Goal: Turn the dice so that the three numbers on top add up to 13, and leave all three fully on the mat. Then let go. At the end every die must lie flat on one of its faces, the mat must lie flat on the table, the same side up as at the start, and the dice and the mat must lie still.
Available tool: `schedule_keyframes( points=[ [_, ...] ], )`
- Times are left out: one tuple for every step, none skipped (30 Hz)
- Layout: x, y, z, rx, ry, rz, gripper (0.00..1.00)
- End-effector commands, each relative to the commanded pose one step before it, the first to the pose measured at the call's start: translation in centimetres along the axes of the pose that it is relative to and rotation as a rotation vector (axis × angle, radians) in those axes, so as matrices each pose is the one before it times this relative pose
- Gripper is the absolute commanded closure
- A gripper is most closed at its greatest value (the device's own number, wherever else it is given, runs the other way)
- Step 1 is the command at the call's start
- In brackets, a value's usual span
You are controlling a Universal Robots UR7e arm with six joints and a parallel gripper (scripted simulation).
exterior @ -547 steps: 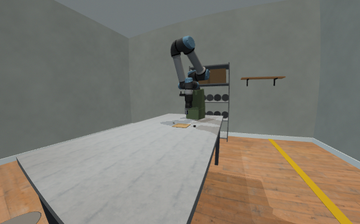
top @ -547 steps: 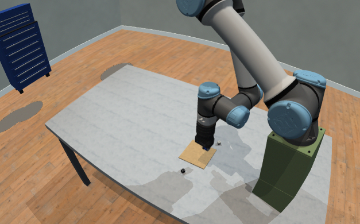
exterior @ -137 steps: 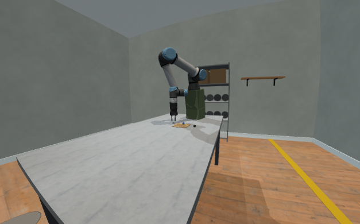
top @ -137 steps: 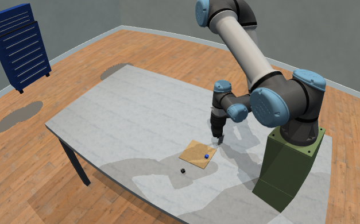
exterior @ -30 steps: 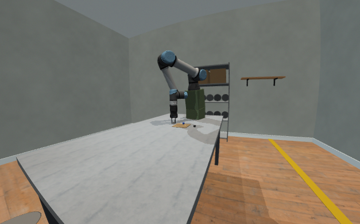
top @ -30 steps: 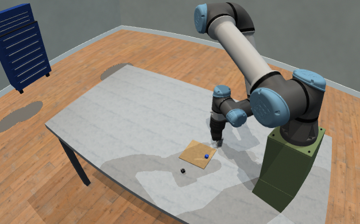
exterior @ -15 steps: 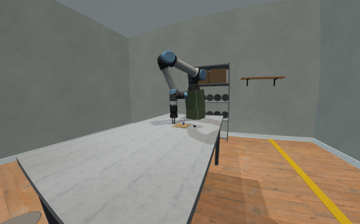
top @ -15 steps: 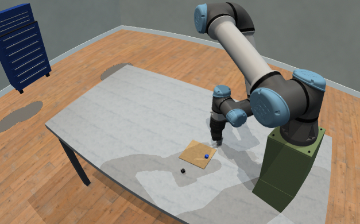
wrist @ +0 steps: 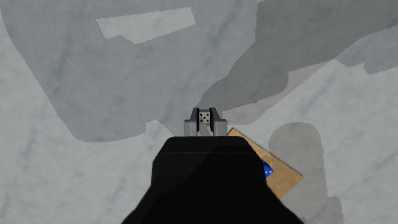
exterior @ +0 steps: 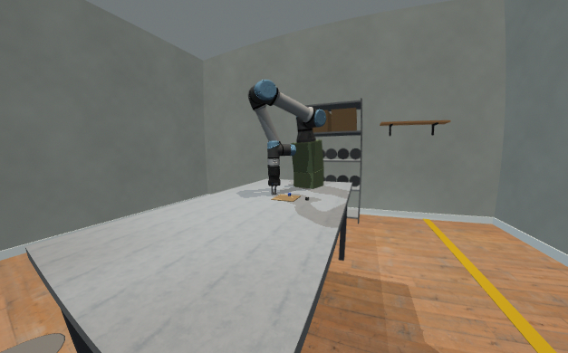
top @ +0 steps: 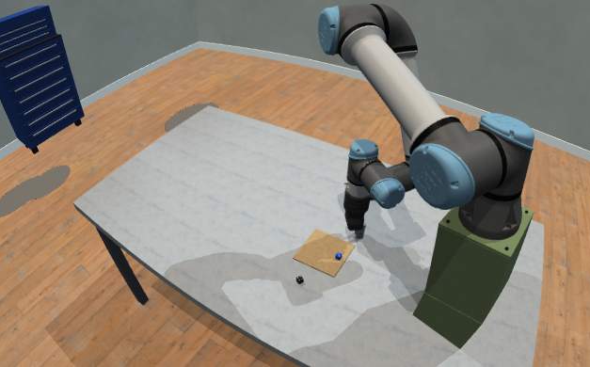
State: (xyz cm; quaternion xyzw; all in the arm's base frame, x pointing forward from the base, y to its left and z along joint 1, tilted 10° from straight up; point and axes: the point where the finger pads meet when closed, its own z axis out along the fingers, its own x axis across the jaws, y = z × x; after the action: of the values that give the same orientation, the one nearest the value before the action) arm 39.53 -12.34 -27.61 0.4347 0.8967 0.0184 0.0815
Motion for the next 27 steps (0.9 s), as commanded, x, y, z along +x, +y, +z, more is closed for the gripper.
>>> schedule_keyframes(
  points=[
    [-0.042,0.019,-0.034,-0.00042,-0.00110,-0.00006,0.66],
    [0.000,0.000,0.000,0.00000,0.00000,0.00000,0.66],
    [0.000,0.000,0.000,0.00000,0.00000,0.00000,0.66],
    [0.000,0.000,0.000,0.00000,0.00000,0.00000,0.66],
    [0.000,0.000,0.000,0.00000,0.00000,0.00000,0.66],
    [0.000,0.000,0.000,0.00000,0.00000,0.00000,0.66],
    [0.000,0.000,0.000,0.00000,0.00000,0.00000,0.66],
    [0.000,0.000,0.000,0.00000,0.00000,0.00000,0.66],
    [0.000,0.000,0.000,0.00000,0.00000,0.00000,0.66],
    [0.000,0.000,0.000,0.00000,0.00000,0.00000,0.66],
    [0.000,0.000,-0.001,0.00000,0.00000,0.00000,0.66],
    [0.000,0.000,-0.010,0.00000,0.00000,0.00000,0.66],
    [0.000,0.000,-0.026,0.00000,0.00000,0.00000,0.66],
    [0.000,0.000,-0.048,0.00000,0.00000,0.00000,0.66],
    [0.000,0.000,-0.074,0.00000,0.00000,0.00000,0.66],
    [0.000,0.000,-0.105,0.00000,0.00000,0.00000,0.66],
    [0.000,0.000,-0.139,0.00000,0.00000,0.00000,0.66],
    [0.000,0.000,0.000,0.00000,0.00000,0.00000,0.66],
    [0.000,0.000,0.000,0.00000,0.00000,0.00000,0.66],
    [0.000,0.000,-0.173,0.00000,0.00000,0.00000,0.66],
    [0.000,0.000,-0.209,0.00000,0.00000,0.00000,0.66],
    [0.000,0.000,-0.244,0.00000,0.00000,0.00000,0.66],
    [0.000,0.000,-0.278,0.00000,0.00000,0.00000,0.66],
    [0.000,0.000,-0.310,0.00000,0.00000,0.00000,0.66],
    [0.001,0.000,-0.341,0.00000,0.00000,0.00000,0.66],
    [0.000,0.000,-0.367,0.00000,0.00000,0.00000,0.66],
    [0.000,0.000,-0.391,0.00000,0.00000,0.00000,0.66]
  ],
)
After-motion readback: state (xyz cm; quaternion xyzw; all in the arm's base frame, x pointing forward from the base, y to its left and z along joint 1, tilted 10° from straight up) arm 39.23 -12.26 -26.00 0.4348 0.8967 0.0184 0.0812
